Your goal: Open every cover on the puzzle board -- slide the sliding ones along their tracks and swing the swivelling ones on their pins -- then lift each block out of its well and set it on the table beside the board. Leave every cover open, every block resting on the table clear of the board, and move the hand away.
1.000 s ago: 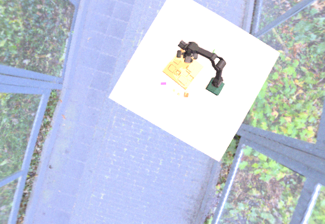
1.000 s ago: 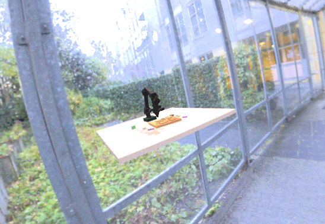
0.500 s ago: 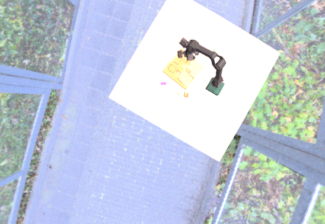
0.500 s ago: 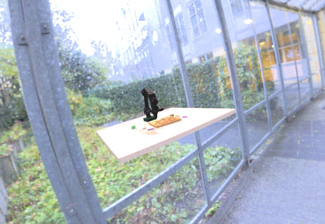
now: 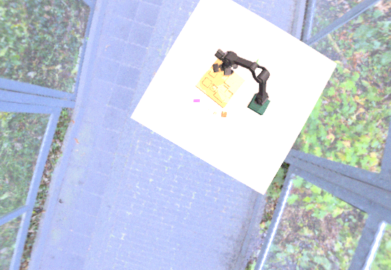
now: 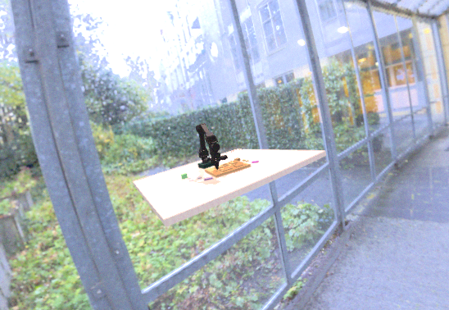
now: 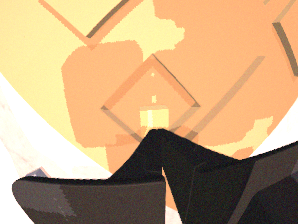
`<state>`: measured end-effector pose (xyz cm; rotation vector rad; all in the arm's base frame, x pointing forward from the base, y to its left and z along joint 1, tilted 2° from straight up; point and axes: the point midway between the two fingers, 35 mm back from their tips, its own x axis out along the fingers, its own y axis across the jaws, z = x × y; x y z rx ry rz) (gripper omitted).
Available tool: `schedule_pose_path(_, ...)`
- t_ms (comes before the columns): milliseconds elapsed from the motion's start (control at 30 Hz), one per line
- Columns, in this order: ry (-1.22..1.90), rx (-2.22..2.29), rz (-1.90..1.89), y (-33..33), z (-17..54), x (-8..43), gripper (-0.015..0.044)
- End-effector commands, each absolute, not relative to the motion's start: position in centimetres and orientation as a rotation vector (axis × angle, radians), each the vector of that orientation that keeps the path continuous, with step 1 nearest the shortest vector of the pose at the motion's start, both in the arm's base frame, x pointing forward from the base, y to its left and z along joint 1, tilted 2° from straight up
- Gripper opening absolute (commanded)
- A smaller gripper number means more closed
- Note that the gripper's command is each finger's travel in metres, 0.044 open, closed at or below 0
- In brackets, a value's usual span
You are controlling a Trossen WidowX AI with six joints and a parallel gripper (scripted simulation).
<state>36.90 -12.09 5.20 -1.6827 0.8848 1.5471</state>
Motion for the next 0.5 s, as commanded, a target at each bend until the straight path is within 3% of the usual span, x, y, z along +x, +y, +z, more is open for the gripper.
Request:
schedule_pose_path(0, 0.879, -1.677, 1.552, -12.0, 4.7, 36.9, 0.0)
schedule_pose_path(467, 0.879, -1.677, 1.552, -11.9, 3.5, 37.0, 0.0)
